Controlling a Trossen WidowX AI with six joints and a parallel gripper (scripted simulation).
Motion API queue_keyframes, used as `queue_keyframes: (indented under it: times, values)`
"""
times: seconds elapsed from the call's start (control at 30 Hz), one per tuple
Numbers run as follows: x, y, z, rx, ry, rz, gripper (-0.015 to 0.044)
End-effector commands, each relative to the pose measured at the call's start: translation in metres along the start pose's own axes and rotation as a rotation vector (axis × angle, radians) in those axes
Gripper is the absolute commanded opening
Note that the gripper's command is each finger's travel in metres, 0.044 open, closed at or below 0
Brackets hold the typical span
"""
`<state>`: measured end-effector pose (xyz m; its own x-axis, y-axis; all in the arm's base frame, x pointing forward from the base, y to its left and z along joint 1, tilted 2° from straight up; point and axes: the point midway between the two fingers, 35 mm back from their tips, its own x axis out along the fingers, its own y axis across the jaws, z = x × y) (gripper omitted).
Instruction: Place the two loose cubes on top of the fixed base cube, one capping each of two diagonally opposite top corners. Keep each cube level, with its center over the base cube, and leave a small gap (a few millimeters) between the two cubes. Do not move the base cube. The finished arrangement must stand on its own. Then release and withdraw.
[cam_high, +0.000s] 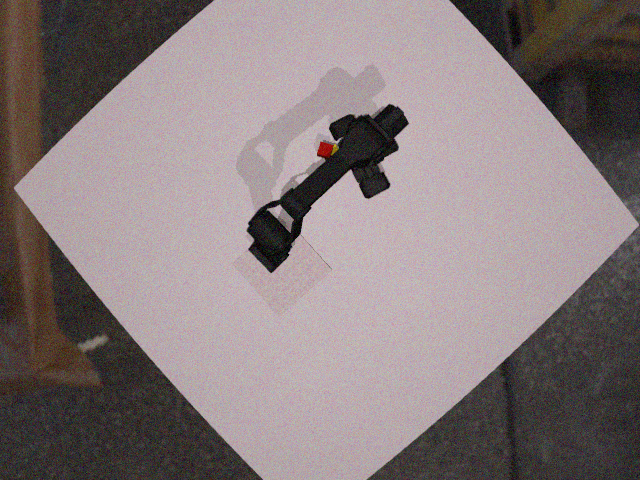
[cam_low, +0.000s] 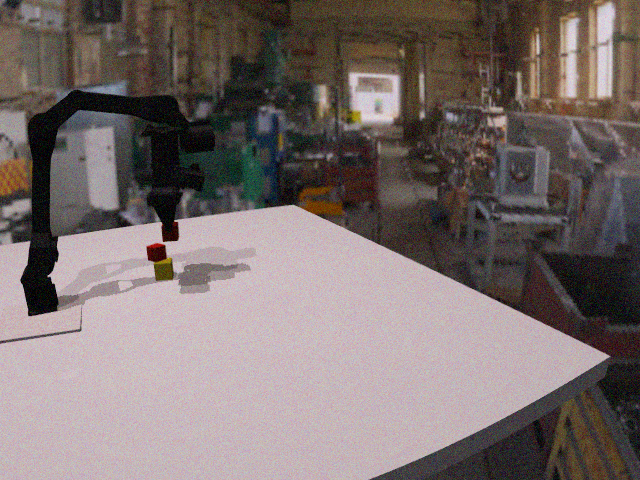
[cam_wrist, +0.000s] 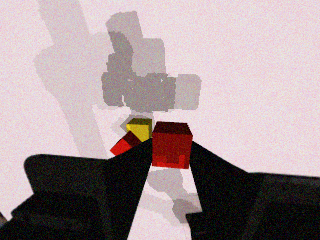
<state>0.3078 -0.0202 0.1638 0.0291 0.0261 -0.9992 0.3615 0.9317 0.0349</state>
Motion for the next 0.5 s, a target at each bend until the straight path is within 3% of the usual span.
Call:
queue_keyframes:
  times: [0.0,0.47]
  values:
    - [0.000,0.007,-0.002,0.119,-0.002,0.001,0.0105]
    - [0.001,0.029,-0.011,0.531,-0.001,0.003,0.0105]
